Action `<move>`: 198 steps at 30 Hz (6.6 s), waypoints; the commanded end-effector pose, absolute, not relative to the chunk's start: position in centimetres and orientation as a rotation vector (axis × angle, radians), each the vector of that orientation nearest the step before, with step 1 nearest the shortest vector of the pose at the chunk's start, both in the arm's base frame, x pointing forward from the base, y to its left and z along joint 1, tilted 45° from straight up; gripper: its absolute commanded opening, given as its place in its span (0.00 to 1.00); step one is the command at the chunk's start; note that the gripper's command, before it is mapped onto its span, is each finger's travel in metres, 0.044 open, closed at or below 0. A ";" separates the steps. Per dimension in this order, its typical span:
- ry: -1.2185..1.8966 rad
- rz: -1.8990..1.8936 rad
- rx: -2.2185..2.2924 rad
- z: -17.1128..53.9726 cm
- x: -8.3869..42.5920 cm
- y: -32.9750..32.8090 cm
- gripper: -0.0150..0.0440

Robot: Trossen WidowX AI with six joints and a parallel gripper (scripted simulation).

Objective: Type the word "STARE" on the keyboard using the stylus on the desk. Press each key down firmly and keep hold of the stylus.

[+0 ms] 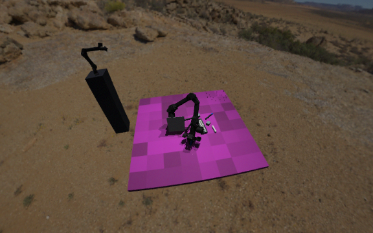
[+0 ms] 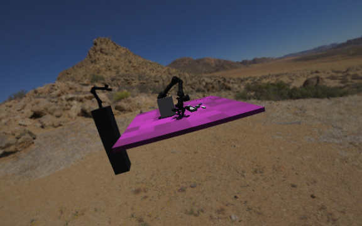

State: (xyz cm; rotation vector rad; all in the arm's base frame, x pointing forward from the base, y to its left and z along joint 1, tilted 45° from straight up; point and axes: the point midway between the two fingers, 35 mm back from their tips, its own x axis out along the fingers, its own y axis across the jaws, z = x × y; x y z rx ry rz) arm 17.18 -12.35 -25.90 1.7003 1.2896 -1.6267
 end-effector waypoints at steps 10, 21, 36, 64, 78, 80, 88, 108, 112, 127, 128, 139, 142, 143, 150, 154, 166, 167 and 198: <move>1.287 -1.628 1.699 -24.5 17.0 -13.9 0.25; 1.281 -1.626 1.706 -22.5 16.5 -15.7 0.25; 1.505 -1.072 1.609 -22.7 17.2 -14.8 0.25; 1.403 -0.090 1.249 -22.1 19.0 -13.9 0.25; 1.168 0.257 0.986 -21.4 20.0 -14.0 0.25; 1.129 0.296 0.944 -21.2 20.1 -14.1 0.25; 0.962 0.429 0.768 -20.7 20.6 -14.4 0.25; 0.776 0.524 0.564 -20.4 21.1 -14.6 0.25; 0.777 0.524 0.564 -20.9 21.3 -14.2 0.25; 0.776 0.525 0.565 -22.6 21.6 -12.6 0.25; 0.776 0.525 0.565 -22.7 21.6 -12.4 0.25; 0.774 0.526 0.566 -23.6 21.8 -11.5 0.25; 0.774 0.526 0.566 -23.6 21.8 -11.5 0.25; 0.774 0.526 0.566 -23.6 21.8 -11.5 0.25; 0.774 0.526 0.566 -23.6 21.8 -11.5 0.25; 0.775 0.526 0.558 -23.7 21.8 -11.6 0.34; 0.777 0.524 0.559 -22.7 21.7 -12.6 0.51; 0.778 0.524 0.560 -22.1 21.6 -13.2 0.51; 1.751 0.835 0.251 -20.0 19.4 -15.5 0.51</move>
